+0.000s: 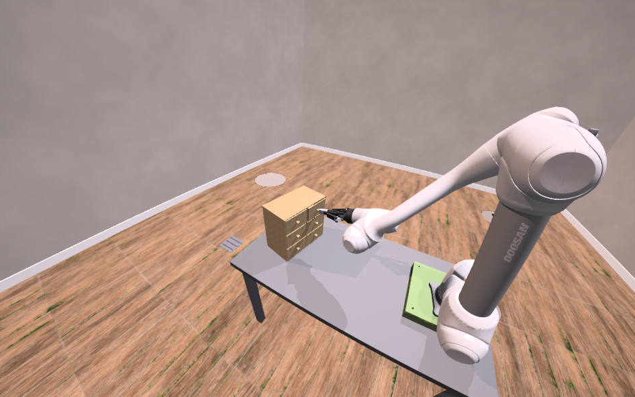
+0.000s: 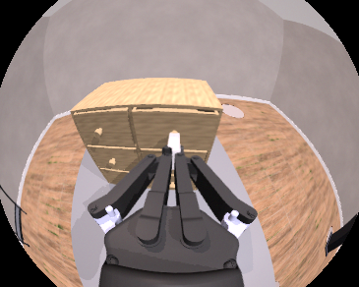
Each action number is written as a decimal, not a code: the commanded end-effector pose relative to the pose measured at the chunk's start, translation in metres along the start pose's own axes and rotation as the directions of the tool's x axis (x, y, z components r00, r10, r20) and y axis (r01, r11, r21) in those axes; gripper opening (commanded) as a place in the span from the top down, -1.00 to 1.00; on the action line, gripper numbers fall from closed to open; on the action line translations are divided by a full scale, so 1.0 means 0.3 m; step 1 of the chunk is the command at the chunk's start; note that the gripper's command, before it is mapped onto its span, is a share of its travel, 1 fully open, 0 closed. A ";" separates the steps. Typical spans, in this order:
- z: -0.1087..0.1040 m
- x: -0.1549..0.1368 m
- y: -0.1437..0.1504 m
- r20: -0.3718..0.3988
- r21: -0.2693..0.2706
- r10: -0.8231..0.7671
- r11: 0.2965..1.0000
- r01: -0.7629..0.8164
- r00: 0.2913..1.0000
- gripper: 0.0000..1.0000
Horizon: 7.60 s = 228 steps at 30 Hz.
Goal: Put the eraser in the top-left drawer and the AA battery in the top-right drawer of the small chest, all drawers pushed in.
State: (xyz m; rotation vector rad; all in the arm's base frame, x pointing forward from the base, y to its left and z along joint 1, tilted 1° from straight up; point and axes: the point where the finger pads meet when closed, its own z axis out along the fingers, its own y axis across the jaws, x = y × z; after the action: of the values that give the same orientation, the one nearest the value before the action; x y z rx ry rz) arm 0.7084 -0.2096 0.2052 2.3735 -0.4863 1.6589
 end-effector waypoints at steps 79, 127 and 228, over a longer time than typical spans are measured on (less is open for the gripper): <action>-0.097 -0.035 0.000 0.000 0.000 0.000 1.000 0.000 1.000 1.00; -0.333 -0.041 0.001 0.033 -0.001 0.000 1.000 0.000 0.999 1.00; -0.646 0.101 0.000 0.792 0.000 0.000 1.000 0.000 0.611 1.00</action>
State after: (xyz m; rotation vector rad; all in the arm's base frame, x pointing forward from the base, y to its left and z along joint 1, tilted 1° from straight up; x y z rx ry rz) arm 0.5514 -0.1550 0.2970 2.9995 -0.5684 0.6563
